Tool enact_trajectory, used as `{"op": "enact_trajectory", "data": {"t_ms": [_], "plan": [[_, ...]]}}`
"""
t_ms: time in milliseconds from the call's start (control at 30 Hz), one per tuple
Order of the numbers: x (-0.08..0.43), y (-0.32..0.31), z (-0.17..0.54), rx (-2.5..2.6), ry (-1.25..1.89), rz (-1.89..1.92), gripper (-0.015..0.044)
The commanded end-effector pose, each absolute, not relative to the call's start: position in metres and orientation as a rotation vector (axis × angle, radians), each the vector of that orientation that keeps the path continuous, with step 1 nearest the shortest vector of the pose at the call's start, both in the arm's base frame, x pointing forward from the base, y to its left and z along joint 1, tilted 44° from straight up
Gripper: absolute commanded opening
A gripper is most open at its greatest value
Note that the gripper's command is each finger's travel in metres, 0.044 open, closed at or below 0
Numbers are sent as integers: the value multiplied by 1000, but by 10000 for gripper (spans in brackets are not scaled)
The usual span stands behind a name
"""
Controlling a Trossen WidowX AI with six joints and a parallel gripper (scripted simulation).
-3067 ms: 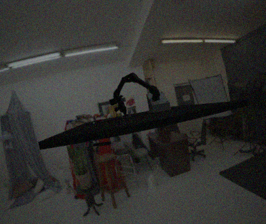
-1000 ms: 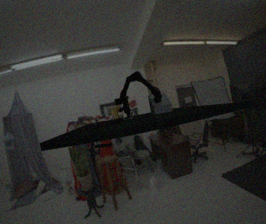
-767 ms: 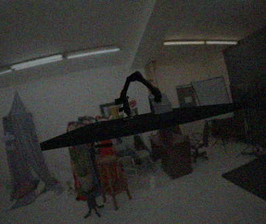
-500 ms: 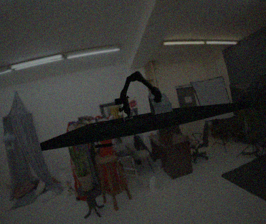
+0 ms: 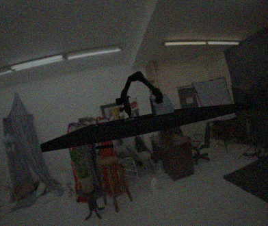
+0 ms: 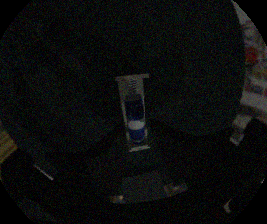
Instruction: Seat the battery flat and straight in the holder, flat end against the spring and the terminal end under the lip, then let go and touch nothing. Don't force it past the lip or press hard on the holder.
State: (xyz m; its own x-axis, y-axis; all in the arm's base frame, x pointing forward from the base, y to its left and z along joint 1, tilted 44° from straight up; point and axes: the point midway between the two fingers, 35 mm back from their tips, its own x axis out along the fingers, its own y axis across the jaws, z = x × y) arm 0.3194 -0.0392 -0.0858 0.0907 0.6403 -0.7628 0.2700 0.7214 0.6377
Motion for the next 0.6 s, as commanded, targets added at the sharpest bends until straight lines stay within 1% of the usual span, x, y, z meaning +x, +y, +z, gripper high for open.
{"op": "enact_trajectory", "data": {"t_ms": [0, 233, 300, 567], "plan": [[319, -40, -85, 783, 1496, 322, 198], [310, -87, -36, 775, 1492, 318, 382], [308, -92, -31, 774, 1492, 319, 435], [307, -93, -32, 774, 1492, 319, 440]]}}
